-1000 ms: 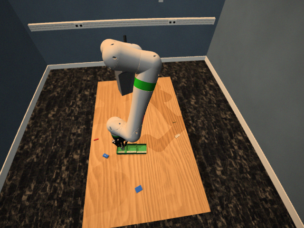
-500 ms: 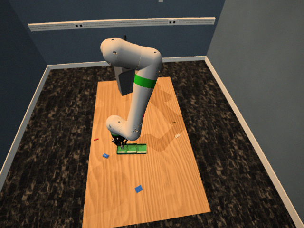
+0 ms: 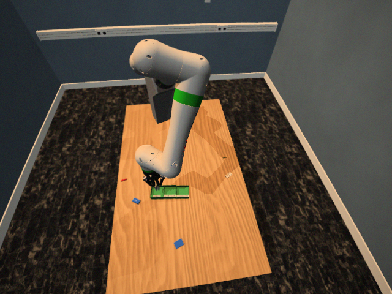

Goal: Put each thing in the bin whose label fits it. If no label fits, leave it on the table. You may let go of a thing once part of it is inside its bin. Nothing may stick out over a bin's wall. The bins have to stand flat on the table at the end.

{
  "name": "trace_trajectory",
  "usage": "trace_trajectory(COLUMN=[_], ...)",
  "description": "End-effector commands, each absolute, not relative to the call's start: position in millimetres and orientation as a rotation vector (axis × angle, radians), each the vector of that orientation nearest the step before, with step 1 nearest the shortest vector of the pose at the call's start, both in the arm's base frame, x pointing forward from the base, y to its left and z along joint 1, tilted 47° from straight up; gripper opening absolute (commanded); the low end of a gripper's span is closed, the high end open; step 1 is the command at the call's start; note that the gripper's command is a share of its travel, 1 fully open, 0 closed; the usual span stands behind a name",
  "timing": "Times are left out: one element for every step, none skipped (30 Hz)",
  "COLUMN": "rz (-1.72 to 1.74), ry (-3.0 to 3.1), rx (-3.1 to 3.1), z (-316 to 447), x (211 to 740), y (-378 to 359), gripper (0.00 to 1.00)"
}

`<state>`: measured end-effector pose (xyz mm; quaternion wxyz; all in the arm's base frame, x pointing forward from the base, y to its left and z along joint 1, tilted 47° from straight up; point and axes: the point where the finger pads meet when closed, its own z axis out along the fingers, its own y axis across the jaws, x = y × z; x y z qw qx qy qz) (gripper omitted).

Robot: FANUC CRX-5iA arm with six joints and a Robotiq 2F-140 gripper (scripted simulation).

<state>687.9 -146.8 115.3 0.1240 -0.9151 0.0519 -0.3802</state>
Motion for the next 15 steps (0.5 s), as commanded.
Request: trace_trajectory(rz=[-1.109,-1.109,-1.109,-1.109,-1.109,-1.109,-1.109,-1.109,-1.109,-1.109,-1.109,-1.109,-1.109,-1.109,-1.109], ry=[0.152,0.152,0.152,0.152,0.152,0.152,0.152,0.152,0.152,0.152,0.152,0.152,0.152,0.152,0.152], rx=[-2.668,-2.668,-2.668,-2.668,-2.668,-2.668,-2.668,-2.668,-2.668,-2.668,-2.668,-2.668,-2.668,-2.668,-2.668], z=[116,118,119,121,123,124,126,128,129,131,133,134,136,138,139], x=[688,688,688,689,689,689,690,690,691,691,691,692,692,692,693], y=[-147,-142,-138,-133,-128,-124,-119,-114,-110,-105,-100,-95,-91,-86,-81], gripper=[0.15,0.15,0.15,0.15,0.15,0.15,0.15,0.15,0.15,0.15,0.15,0.15,0.15,0.15,0.15])
